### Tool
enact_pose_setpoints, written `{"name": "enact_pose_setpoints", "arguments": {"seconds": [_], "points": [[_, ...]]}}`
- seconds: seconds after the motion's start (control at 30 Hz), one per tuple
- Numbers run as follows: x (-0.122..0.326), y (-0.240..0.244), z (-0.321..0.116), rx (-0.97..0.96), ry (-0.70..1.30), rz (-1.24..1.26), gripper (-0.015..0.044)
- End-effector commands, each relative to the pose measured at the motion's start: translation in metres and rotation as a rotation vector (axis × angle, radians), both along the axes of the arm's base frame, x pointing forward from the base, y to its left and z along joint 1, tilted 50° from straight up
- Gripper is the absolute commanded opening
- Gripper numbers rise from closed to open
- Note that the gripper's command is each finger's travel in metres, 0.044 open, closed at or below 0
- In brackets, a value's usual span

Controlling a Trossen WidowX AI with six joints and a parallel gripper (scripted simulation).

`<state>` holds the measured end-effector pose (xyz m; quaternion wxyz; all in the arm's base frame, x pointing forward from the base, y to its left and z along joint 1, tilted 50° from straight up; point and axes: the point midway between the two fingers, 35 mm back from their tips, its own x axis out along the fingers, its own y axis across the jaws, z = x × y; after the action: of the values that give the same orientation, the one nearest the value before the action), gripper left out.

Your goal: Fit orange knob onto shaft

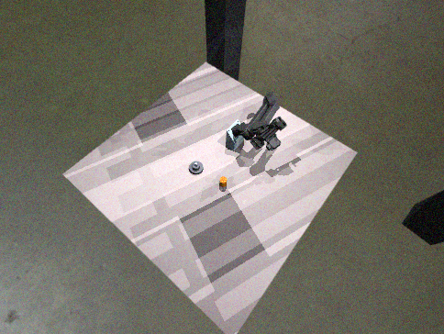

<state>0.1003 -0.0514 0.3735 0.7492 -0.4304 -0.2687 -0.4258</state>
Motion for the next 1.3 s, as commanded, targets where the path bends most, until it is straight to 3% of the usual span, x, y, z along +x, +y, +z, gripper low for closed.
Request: {"name": "enact_pose_setpoints", "arguments": {"seconds": [0.0,0.2,0.4,0.67,0.87,1.03,1.17,1.27], "points": [[0.000,0.000,0.000,0.000,0.000,0.000,0.0426],[0.021,0.015,0.003,-0.015,0.039,0.122,0.0440],[0.099,0.060,-0.006,-0.001,0.297,0.466,0.0440],[0.188,0.108,-0.079,0.396,0.797,0.902,0.0440],[0.216,0.115,-0.146,0.894,1.084,0.985,0.0440],[0.216,0.125,-0.204,1.520,1.302,0.924,0.0440],[0.200,0.137,-0.240,2.164,1.387,0.665,0.0440],[0.185,0.147,-0.253,2.647,1.341,0.308,0.0440]]}}
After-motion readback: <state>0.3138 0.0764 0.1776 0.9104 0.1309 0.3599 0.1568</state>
